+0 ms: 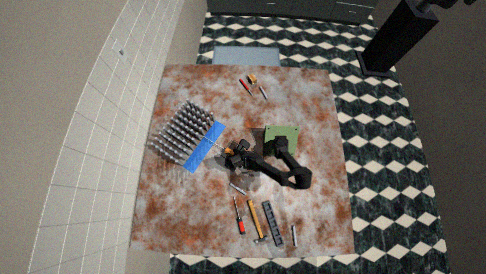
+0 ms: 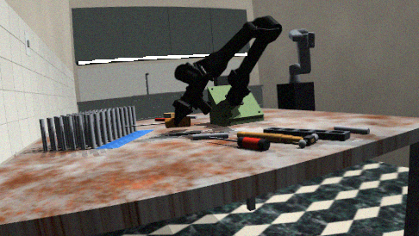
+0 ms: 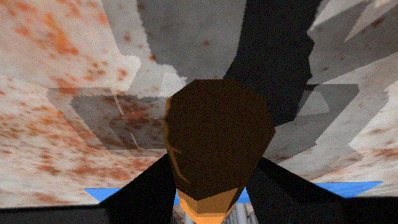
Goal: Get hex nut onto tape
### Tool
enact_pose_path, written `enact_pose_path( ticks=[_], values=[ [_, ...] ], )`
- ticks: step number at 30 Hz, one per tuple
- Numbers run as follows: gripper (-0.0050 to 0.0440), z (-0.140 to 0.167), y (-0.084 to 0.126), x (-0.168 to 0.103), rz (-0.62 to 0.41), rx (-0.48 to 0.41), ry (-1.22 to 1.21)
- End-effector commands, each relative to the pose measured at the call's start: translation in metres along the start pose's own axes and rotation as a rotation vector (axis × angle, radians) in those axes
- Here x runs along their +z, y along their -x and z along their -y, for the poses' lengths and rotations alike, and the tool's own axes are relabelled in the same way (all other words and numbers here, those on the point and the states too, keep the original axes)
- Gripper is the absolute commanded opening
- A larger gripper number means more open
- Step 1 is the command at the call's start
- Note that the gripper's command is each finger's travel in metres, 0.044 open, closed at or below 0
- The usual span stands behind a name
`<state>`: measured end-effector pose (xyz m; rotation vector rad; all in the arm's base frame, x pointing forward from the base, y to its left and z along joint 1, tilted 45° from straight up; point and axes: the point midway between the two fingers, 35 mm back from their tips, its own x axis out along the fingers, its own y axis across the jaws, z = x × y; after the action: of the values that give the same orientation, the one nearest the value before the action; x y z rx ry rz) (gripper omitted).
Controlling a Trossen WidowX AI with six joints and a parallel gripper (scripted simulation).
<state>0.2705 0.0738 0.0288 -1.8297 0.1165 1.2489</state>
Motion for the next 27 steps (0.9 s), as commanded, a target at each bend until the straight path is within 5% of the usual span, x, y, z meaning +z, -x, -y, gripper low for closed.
enact_pose_path(
  ticks=[1,27],
  values=[
    [-0.005,0.009,0.001,-0.012,-0.022,-0.024,0.008],
    [-0.005,0.009,-0.019,-0.042,-0.025,-0.021,0.007]
  ],
)
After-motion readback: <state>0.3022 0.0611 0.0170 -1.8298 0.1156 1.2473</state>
